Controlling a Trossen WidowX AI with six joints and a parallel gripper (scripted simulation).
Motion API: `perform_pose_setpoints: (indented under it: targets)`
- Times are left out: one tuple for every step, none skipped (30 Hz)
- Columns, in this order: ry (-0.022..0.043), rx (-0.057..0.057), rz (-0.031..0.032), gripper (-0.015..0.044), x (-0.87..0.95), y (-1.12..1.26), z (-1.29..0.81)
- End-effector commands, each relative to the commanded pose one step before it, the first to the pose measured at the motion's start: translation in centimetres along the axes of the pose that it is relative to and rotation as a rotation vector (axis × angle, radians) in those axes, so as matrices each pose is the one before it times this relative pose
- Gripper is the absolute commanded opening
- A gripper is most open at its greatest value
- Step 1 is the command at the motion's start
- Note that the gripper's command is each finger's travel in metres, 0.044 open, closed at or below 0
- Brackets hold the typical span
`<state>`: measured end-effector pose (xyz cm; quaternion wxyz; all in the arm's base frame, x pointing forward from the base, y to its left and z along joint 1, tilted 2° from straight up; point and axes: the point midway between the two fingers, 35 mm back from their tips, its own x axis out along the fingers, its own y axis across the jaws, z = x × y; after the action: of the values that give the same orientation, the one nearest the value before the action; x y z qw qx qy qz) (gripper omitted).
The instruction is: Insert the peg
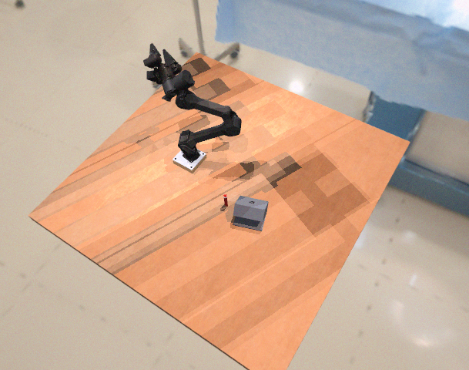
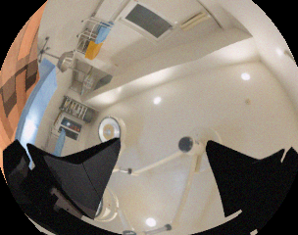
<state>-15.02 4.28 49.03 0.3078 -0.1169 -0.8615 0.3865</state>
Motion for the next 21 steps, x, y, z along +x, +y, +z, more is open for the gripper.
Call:
perform_pose_setpoints:
  targets:
    - [-0.00293, 0.0007, -0.00174, 0.0426, 0.006, -0.044, 0.075]
    - [-0.00879, 0.0021, -0.00522, 0.044, 0.018, -0.131, 0.225]
    - [-0.01468, 0.0036, -0.00867, 0.044, 0.028, -0.219, 0.375]
    - [-0.01771, 0.0043, -0.0104, 0.044, 0.032, -0.263, 0.453]
    - [-0.01777, 0.0044, -0.01036, 0.044, 0.031, -0.263, 0.454]
    - [-0.01783, 0.0044, -0.01033, 0.044, 0.03, -0.263, 0.456]
    - [-0.0179, 0.0044, -0.01029, 0.044, 0.029, -0.262, 0.457]
    - [-0.01796, 0.0044, -0.01025, 0.044, 0.028, -0.262, 0.459]
    - [-0.01802, 0.0044, -0.01021, 0.044, 0.027, -0.262, 0.461]
    - [-0.01809, 0.0044, -0.01017, 0.044, 0.026, -0.261, 0.462]
    - [-0.01854, 0.0049, -0.00975, 0.044, 0.032, -0.264, 0.467]
    - [-0.01873, 0.005, -0.00975, 0.044, 0.031, -0.265, 0.472]
    - [-0.0188, 0.005, -0.00969, 0.044, 0.03, -0.264, 0.474]
    - [-0.01887, 0.005, -0.00962, 0.044, 0.03, -0.263, 0.476]
    - [-0.01893, 0.005, -0.00955, 0.044, 0.029, -0.262, 0.478]
    - [-0.019, 0.005, -0.00948, 0.044, 0.028, -0.261, 0.48]
    - [-0.01907, 0.005, -0.0094, 0.044, 0.027, -0.261, 0.482]
    - [-0.01913, 0.005, -0.00933, 0.044, 0.027, -0.26, 0.484]
    - [-0.0192, 0.005, -0.00925, 0.044, 0.026, -0.259, 0.486]
    - [-0.01926, 0.005, -0.00917, 0.044, 0.026, -0.258, 0.488]
    - [-0.01833, 0.0048, -0.00958, 0.044, 0.016, -0.257, 0.463]
